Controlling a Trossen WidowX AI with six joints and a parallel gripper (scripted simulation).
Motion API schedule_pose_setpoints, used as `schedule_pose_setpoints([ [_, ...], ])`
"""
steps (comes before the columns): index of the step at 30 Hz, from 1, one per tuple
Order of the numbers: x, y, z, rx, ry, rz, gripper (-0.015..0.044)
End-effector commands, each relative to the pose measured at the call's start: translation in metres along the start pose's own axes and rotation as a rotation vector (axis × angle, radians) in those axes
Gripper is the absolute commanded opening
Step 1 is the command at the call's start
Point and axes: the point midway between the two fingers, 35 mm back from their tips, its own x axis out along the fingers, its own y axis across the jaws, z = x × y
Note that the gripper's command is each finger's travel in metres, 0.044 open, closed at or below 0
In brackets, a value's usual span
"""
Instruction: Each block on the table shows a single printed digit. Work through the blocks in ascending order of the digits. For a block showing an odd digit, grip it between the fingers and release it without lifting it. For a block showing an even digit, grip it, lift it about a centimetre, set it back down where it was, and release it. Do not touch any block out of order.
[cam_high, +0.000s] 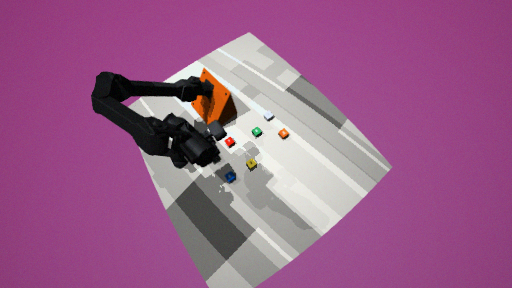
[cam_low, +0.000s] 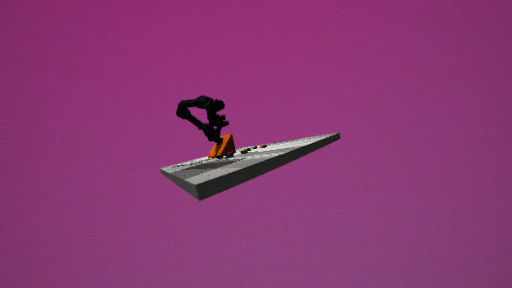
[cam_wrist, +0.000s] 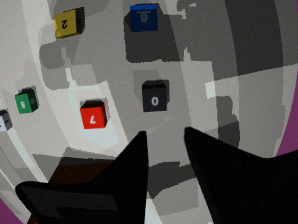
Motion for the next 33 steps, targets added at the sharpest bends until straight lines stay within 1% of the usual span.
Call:
schedule_pose_setpoints([
  [1, -0.002, -0.001, 0.0, 0.004, -0.001, -0.004, 0.012],
  [3, -0.003, 0.01, 0.005, 0.001, -0.003, 0.004, 0.012],
  [4, -0.004, 0.024, 0.01, -0.004, -0.006, 0.014, 0.012],
  [7, -0.009, 0.076, 0.022, -0.02, -0.009, 0.043, 0.012],
  [10, -0.014, 0.13, 0.025, -0.034, -0.007, 0.058, 0.012],
  [15, -0.015, 0.217, 0.01, -0.029, 0.0, 0.053, 0.012],
  [20, -0.006, 0.293, -0.023, 0.001, 0.0, 0.019, 0.012],
  [22, -0.003, 0.303, -0.029, 0.006, -0.001, 0.012, 0.012],
  [28, -0.003, 0.303, -0.029, 0.006, -0.001, 0.012, 0.012],
  [30, 0.011, 0.304, -0.028, 0.007, 0.0, 0.013, 0.0172],
  [33, 0.065, 0.304, -0.028, 0.009, 0.0, 0.011, 0.0251],
])
